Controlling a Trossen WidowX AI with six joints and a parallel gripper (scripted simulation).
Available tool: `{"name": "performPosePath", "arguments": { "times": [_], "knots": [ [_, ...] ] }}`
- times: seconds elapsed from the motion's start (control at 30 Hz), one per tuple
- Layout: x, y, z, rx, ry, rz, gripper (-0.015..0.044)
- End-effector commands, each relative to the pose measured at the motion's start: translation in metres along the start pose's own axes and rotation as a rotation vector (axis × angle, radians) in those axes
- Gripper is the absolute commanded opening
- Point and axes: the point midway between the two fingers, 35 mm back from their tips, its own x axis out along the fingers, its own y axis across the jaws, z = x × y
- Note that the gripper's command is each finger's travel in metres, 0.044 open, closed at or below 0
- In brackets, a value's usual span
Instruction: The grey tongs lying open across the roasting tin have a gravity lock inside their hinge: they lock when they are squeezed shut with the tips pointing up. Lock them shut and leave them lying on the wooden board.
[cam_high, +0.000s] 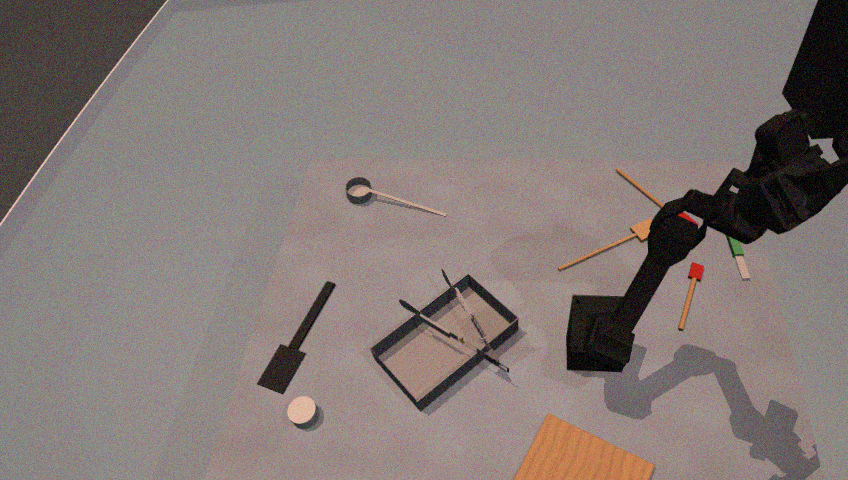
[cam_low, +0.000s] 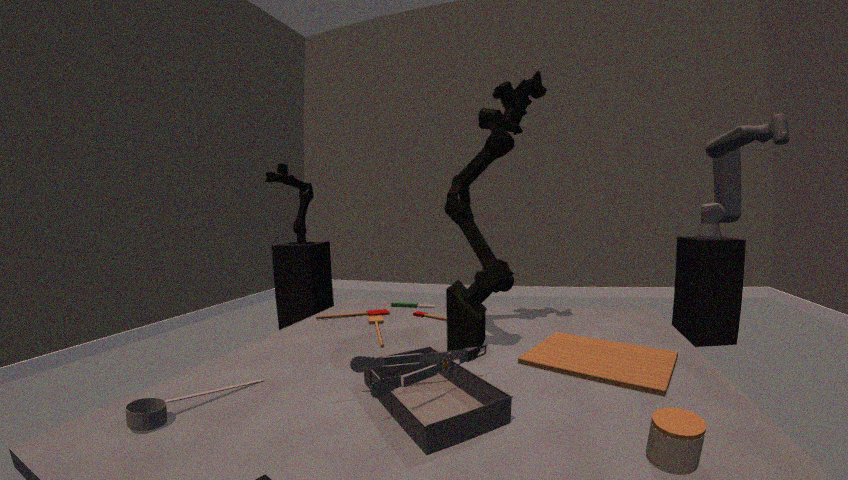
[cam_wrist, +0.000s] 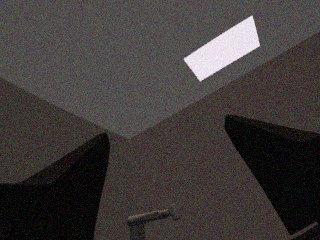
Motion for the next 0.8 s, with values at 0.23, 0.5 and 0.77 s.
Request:
{"name": "performPosePath", "arguments": {
  "times": [0.23, 0.5, 0.77],
  "knots": [
    [0.006, -0.032, -0.040, -0.042, 0.076, -0.080, 0.0440],
    [0.006, -0.088, -0.101, -0.107, 0.204, -0.223, 0.0440],
    [-0.006, -0.144, -0.156, -0.167, 0.342, -0.346, 0.0440]
  ]
}}
